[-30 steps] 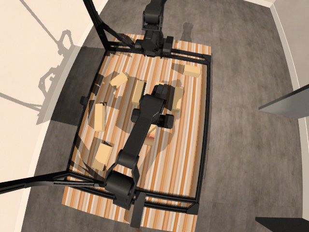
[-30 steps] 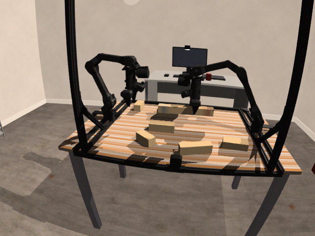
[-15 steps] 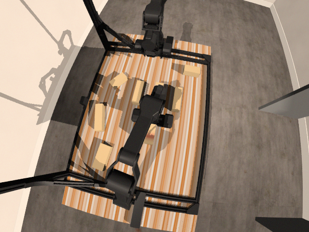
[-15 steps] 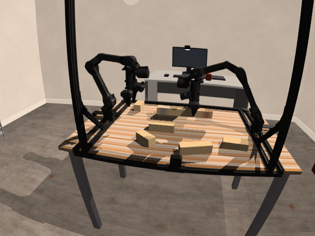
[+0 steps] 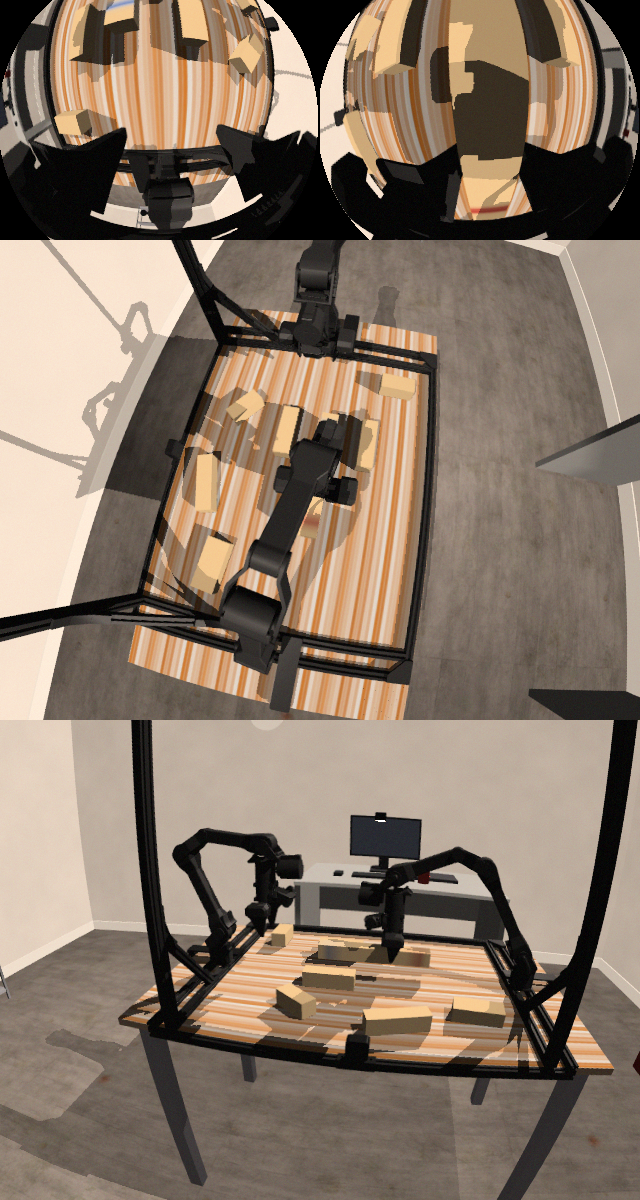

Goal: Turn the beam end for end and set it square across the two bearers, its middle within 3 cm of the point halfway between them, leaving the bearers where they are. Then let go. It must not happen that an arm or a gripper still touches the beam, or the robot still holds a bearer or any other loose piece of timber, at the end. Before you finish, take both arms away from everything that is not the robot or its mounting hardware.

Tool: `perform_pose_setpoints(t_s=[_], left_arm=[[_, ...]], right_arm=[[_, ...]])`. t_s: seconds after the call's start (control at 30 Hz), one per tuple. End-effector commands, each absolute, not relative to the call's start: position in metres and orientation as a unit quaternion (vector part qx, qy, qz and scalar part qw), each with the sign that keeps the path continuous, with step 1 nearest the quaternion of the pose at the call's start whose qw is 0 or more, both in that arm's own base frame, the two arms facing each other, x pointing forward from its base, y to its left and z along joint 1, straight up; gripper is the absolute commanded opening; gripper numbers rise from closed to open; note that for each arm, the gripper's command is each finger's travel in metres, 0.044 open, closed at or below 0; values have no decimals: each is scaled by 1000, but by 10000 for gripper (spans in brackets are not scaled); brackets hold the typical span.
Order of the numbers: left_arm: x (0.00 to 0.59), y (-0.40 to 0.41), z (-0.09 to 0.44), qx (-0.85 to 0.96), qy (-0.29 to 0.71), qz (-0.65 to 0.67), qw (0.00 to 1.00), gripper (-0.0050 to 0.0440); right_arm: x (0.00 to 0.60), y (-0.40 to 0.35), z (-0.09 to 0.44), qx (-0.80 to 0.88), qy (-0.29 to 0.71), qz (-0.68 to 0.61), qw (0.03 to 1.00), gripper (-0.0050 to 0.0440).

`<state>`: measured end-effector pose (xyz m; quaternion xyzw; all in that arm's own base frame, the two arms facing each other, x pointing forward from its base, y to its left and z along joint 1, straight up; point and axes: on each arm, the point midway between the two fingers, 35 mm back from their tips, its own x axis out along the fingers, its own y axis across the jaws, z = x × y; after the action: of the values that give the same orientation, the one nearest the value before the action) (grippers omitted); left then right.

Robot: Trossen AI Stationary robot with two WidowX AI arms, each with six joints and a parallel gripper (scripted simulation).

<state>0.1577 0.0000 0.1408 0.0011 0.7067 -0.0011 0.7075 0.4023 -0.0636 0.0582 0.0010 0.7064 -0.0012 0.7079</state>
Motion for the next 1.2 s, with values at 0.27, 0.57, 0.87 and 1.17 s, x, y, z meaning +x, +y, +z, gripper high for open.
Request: perform_pose_setpoints(t_s=[0.27,0.57,0.87,1.17], left_arm=[[157,0,141,2,707,-2,707,440],[157,0,141,2,707,-2,707,440],[157,0,141,2,707,-2,707,440],[157,0,141,2,707,-2,707,440]], right_arm=[[405,-63,40,2,707,-2,707,0],[407,-62,26,2,707,-2,707,0],[407,-62,26,2,707,-2,707,168],[407,-62,22,2,707,-2,707,360]])
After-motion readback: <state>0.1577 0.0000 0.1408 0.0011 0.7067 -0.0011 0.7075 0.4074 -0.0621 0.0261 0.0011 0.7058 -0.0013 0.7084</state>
